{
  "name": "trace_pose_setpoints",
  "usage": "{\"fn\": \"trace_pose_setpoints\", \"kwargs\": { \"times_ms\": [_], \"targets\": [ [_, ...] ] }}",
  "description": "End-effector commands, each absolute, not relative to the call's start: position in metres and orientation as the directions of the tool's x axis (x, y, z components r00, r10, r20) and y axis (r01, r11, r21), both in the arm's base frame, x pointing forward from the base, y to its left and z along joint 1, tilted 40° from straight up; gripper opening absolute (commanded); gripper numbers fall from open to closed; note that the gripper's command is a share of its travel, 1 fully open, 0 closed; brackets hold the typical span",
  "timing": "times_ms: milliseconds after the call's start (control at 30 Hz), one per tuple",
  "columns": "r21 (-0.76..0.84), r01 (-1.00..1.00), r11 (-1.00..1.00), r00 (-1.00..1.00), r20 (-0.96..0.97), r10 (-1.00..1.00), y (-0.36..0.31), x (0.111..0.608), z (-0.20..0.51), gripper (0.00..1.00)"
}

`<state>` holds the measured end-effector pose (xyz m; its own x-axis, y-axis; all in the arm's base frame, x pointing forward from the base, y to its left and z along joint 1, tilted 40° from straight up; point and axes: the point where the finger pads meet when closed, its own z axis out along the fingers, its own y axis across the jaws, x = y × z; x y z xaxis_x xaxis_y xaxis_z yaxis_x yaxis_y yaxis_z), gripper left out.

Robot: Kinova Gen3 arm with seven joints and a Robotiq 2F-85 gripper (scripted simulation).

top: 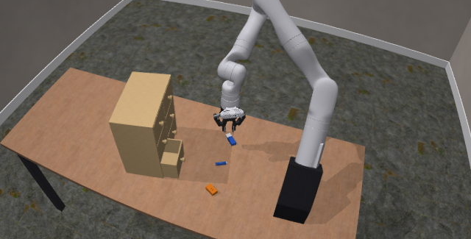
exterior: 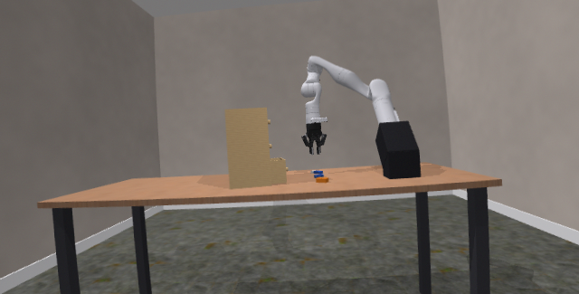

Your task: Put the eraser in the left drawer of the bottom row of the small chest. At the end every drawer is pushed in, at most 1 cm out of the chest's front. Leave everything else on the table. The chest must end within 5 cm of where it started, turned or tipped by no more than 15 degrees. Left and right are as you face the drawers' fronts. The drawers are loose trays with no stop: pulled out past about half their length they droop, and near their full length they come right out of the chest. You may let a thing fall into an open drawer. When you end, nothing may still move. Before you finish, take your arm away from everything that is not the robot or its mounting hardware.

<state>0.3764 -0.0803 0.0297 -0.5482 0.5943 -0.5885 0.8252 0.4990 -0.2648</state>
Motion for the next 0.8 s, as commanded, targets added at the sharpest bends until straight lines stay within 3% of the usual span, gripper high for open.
{"fn": "trace_pose_setpoints", "kwargs": {
  "times_ms": [0, 767],
  "targets": [
    [-0.284, 0.809, 0.514, -0.573, -0.576, 0.583, -0.088, 0.376, 0.03, 0.33],
    [-0.445, 0.593, 0.671, -0.795, -0.457, 0.399, -0.12, 0.379, 0.029, 0.33]
  ]
}}
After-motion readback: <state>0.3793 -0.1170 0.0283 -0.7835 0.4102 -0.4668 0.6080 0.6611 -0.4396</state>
